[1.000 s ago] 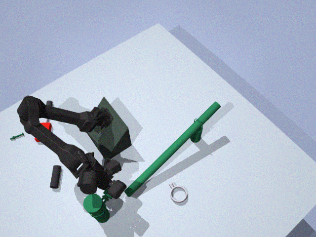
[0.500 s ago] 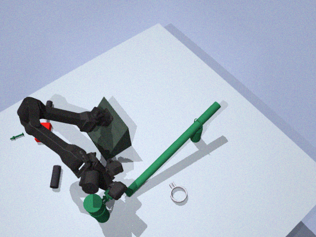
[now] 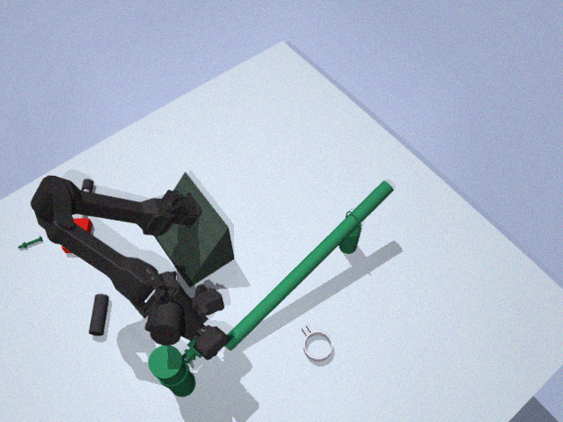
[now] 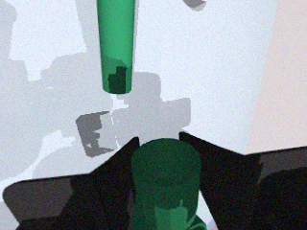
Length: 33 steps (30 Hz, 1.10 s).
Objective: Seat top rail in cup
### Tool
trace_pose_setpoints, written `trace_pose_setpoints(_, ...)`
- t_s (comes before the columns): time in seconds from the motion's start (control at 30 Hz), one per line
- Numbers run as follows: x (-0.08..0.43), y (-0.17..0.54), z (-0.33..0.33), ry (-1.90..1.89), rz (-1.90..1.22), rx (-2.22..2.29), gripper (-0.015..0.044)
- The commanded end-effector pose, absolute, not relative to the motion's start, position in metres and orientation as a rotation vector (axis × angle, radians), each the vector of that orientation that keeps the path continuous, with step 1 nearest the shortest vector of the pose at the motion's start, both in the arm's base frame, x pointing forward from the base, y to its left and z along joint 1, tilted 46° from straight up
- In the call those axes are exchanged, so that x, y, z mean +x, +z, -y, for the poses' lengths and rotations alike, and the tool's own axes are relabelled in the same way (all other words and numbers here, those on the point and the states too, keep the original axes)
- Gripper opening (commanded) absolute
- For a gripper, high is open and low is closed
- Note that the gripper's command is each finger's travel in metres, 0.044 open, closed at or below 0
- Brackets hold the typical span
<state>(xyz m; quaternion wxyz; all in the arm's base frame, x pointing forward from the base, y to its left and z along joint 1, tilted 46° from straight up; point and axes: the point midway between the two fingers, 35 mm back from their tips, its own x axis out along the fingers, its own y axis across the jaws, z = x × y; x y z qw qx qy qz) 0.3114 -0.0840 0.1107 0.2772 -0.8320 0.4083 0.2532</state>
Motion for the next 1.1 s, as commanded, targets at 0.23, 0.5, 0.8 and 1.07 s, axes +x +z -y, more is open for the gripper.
trace_pose_setpoints(0.23,0.3176,0.1097,0.0821,0.616,-1.108,-2.207,0.0000)
trace_pose_setpoints(0.5,0.3214,0.1095,0.0816,0.570,-1.121,-2.187,0.0000)
trace_pose_setpoints(0.8,0.3197,0.1095,0.0827,0.576,-1.127,-2.191,0.0000)
trace_pose_setpoints(1.07,0.3197,0.1095,0.0827,0.576,-1.127,-2.191,0.0079)
